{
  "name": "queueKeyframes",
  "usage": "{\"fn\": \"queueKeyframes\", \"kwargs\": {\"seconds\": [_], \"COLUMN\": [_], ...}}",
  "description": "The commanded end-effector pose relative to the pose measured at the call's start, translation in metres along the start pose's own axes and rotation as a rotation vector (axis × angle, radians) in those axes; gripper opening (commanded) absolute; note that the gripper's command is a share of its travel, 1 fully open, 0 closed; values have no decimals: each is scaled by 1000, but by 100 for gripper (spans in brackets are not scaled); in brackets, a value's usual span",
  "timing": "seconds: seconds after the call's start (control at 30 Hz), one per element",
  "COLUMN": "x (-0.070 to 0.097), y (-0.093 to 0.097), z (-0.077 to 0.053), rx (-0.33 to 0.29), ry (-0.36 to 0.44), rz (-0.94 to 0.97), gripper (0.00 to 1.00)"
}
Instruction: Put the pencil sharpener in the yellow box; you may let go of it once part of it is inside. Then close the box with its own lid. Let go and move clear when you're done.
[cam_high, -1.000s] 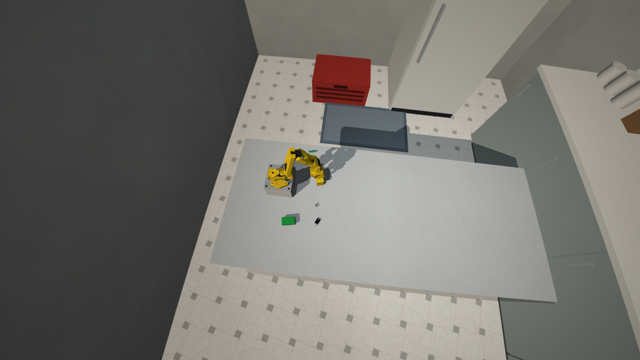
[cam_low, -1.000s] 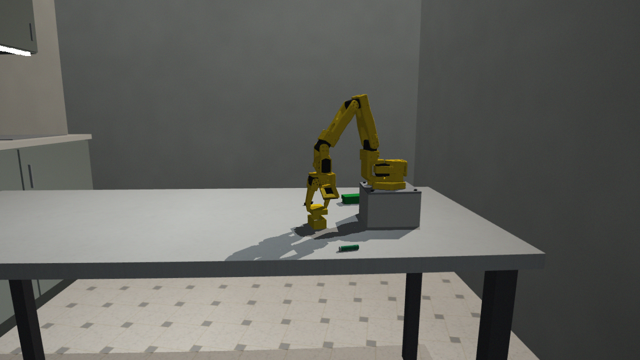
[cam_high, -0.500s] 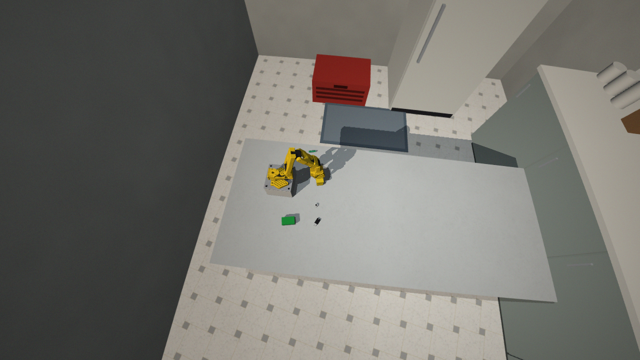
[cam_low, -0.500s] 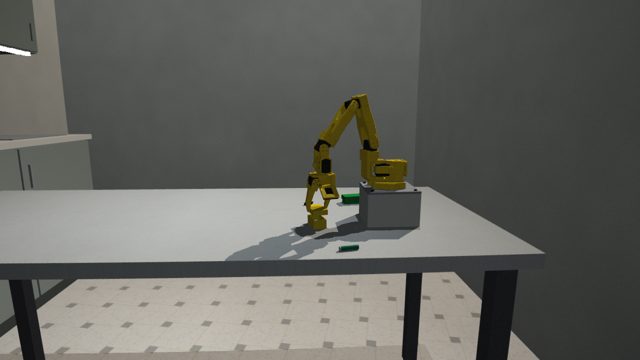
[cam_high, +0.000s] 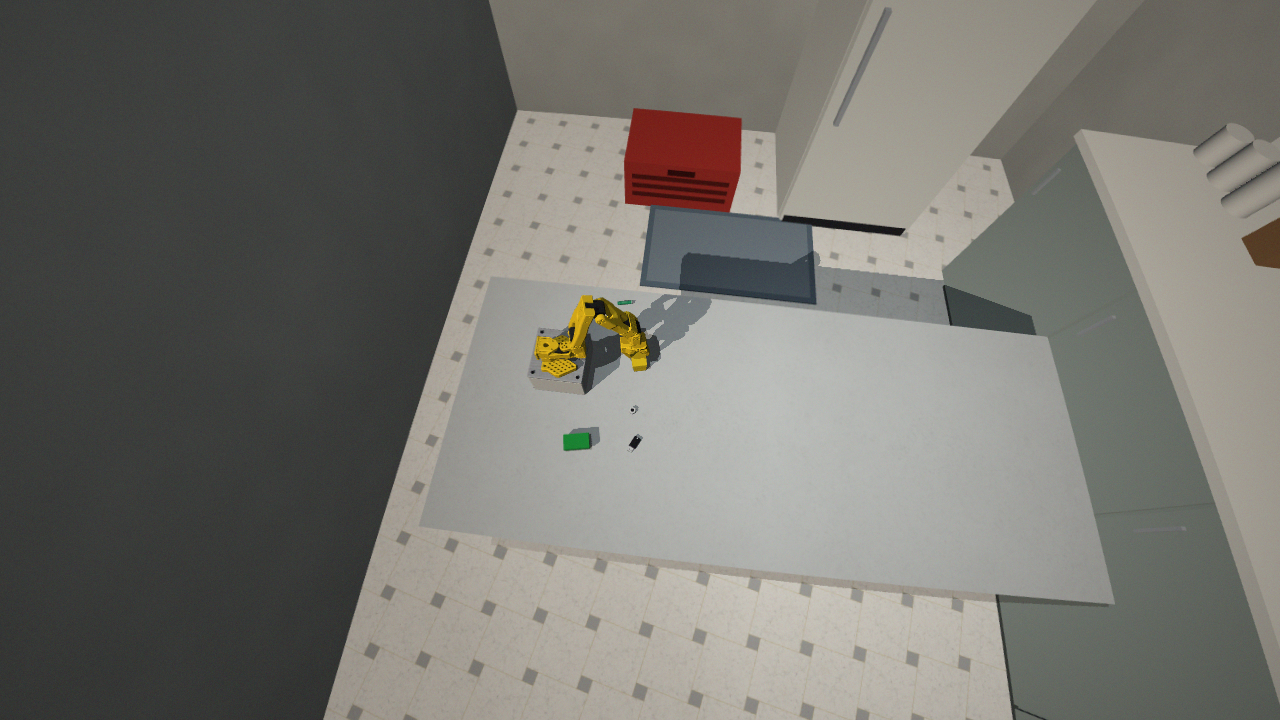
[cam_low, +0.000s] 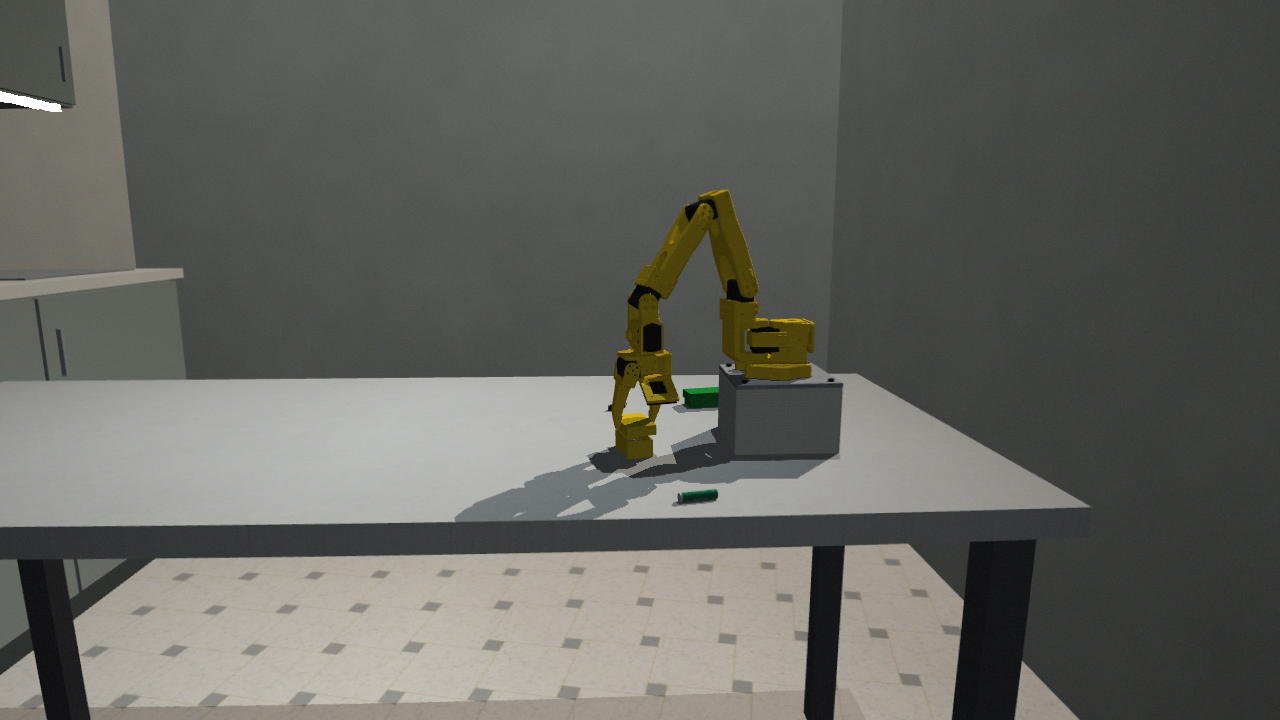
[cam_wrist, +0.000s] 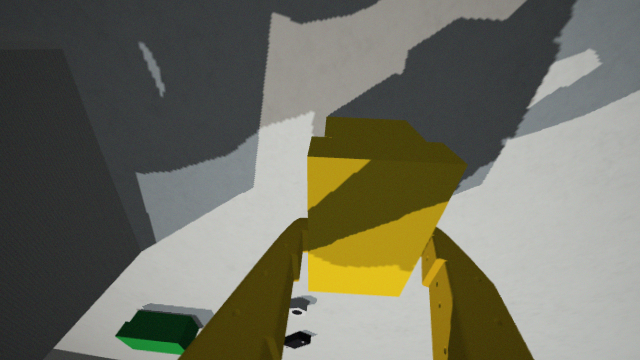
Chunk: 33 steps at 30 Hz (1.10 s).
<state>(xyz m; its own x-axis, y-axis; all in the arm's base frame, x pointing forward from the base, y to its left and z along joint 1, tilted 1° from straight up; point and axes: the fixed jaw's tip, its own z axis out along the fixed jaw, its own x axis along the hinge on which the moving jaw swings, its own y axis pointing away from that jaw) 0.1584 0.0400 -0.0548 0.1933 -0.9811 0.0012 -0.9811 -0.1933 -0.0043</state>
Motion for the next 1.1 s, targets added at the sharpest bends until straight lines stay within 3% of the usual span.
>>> {"fn": "queueKeyframes", "kwargs": {"seconds": [0.0,1.07], "x": [1,1], "y": [-2,-1], "z": [3,8], "rx": [5,5], "ry": [-2,-2], "rz": [-3,-3], "gripper": [22,22]}}
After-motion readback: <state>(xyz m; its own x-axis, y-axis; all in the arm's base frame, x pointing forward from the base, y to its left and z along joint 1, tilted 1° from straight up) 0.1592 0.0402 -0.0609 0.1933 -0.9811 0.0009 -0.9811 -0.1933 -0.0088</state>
